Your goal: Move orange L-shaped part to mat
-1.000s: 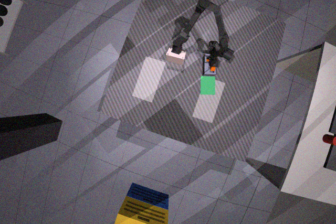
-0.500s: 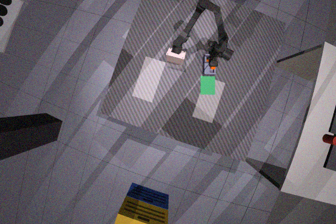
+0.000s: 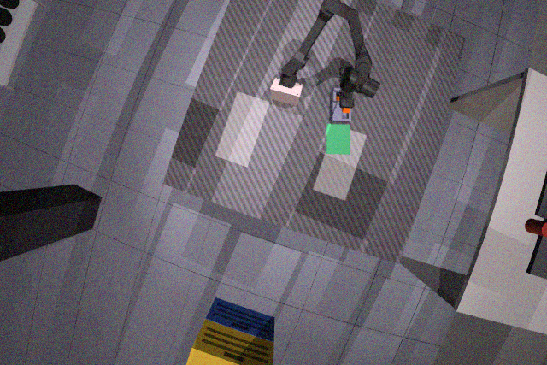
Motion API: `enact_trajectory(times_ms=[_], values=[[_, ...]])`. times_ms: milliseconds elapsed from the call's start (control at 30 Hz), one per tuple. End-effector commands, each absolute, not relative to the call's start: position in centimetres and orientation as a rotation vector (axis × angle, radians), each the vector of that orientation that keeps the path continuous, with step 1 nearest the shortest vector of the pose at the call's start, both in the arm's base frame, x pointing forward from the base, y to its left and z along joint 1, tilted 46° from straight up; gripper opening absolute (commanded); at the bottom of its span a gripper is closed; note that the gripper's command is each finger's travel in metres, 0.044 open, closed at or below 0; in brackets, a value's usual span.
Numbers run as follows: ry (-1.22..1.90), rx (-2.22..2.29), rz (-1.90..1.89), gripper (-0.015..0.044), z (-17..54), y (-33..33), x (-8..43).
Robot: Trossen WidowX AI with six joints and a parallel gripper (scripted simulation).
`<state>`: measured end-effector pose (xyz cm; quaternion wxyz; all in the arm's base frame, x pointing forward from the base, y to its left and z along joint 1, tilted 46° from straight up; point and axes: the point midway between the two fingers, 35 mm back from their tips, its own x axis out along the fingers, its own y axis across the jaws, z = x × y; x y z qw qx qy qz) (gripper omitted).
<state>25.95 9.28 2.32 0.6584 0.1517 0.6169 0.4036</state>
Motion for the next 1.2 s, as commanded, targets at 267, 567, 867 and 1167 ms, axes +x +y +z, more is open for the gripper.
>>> enact_trajectory(times_ms=[267,567,867,1167], values=[[1.403,0.336,0.905,0.018,4.9,7.2,26.3],[1.404,0.338,0.909,0.018,9.4,1.4,26.9],[1.406,0.344,0.907,0.018,9.1,1.7,26.8],[1.406,0.344,0.907,0.018,9.1,1.7,26.8]])
